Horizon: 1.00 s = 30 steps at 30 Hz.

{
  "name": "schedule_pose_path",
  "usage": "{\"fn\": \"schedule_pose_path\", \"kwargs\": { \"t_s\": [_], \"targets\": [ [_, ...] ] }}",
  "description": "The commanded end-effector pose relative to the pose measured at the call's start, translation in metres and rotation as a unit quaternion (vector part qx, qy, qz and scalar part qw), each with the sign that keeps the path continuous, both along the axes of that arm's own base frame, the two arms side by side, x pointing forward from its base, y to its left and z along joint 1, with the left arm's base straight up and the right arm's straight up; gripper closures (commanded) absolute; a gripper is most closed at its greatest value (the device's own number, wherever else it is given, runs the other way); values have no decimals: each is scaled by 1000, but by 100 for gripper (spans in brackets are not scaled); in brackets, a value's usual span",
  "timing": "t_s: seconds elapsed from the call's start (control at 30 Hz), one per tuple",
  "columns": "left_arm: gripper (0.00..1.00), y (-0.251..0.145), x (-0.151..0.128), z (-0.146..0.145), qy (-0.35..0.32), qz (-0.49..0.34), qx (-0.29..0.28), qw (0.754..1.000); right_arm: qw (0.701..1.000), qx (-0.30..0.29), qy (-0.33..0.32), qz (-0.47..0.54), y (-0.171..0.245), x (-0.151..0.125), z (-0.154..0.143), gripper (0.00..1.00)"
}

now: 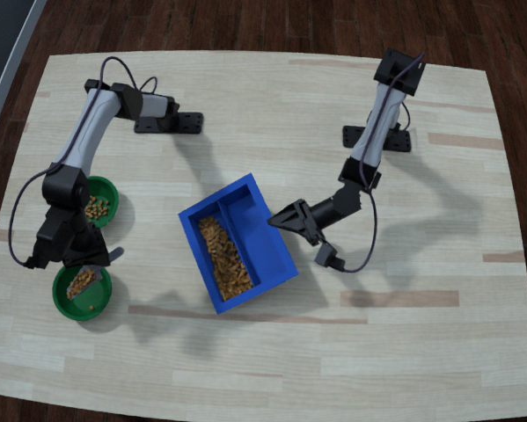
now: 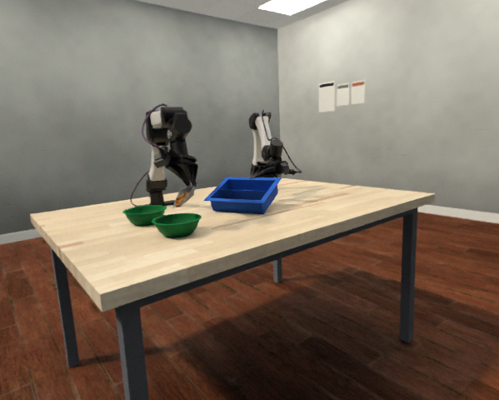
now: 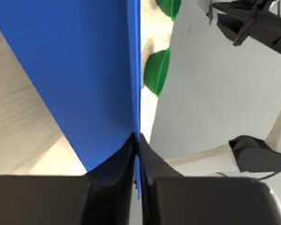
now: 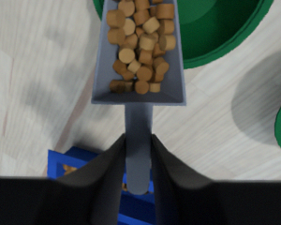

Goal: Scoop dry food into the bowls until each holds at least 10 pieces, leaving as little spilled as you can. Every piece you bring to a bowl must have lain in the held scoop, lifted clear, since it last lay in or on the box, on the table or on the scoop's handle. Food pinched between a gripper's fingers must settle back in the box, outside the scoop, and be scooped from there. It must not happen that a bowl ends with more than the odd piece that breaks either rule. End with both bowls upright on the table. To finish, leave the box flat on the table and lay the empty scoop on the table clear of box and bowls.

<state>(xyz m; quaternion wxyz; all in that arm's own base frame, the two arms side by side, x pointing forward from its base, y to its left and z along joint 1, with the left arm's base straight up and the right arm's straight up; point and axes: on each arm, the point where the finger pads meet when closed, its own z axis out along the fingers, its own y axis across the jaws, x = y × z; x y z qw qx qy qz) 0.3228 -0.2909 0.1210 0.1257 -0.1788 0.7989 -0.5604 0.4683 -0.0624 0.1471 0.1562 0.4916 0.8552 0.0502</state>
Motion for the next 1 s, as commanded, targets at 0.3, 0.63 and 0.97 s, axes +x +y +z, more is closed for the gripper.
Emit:
{"fn": "schedule_pose_path", "kwargs": {
  "t_s": [0.3,0.63,0.97],
  "targets": [
    [100,-7,8,40,-58,-12,-26,998,996,39,-51,-64,-7,21,24,100],
    [100,-7,8,40,-58,-12,-26,998,987,80,-72,-117,-6,29,38,100],
    [100,-7,8,40,-58,-12,-26,998,975,108,-116,-154,-7,31,73,100]
  ]
}}
